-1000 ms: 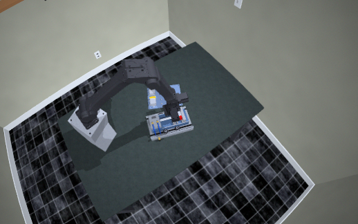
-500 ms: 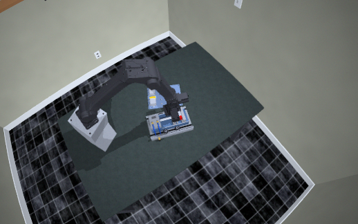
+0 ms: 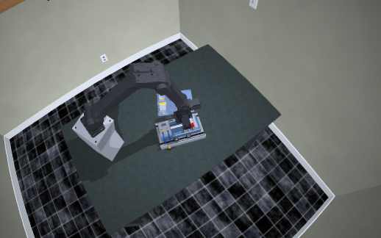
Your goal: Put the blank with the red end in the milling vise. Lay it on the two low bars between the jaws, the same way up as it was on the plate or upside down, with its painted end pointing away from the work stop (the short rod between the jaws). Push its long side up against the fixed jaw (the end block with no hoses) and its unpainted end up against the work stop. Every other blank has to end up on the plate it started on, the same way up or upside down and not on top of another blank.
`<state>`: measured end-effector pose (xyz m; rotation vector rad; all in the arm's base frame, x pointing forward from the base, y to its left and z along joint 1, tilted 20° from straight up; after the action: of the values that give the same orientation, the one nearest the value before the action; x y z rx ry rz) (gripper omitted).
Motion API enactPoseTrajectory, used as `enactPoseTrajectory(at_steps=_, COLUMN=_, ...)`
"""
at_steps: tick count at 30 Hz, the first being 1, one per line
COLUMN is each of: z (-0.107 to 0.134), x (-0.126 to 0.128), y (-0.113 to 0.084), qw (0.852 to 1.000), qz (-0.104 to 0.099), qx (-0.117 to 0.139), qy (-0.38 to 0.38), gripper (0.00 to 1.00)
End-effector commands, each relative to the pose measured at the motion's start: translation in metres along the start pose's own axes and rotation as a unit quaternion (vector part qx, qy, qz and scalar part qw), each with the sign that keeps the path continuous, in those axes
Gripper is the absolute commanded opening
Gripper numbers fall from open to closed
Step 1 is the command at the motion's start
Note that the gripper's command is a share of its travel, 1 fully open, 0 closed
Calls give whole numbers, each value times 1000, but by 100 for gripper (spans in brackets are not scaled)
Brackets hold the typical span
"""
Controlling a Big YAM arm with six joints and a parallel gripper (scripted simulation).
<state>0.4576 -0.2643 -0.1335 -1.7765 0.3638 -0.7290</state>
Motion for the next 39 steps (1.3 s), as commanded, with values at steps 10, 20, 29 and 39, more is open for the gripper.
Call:
enactPoseTrajectory(at_steps=10, z=-1, x=12, y=0, qw=1000, qz=-12, qx=3, qy=2, gripper=0)
enactPoseTrajectory(at_steps=20, z=-1, x=12, y=0, qw=1000, qz=-12, qx=3, qy=2, gripper=0)
enactPoseTrajectory(at_steps=29, z=-1, x=12, y=1, qw=1000, qz=-7, qx=2, qy=1, gripper=0)
enactPoseTrajectory(at_steps=39, z=-1, x=9, y=1, qw=1000, qz=-5, qx=2, qy=0, gripper=0)
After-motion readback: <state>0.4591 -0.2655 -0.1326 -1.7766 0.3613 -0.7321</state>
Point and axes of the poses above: the point where the finger pads meet when closed, its own y axis out along the fingers, its own x axis across the jaws, z = x × y, the point moved 2 cm from there along -y, back along the fingers, and after that the axes turned 11 degrees about y, right-handed, at the moved point
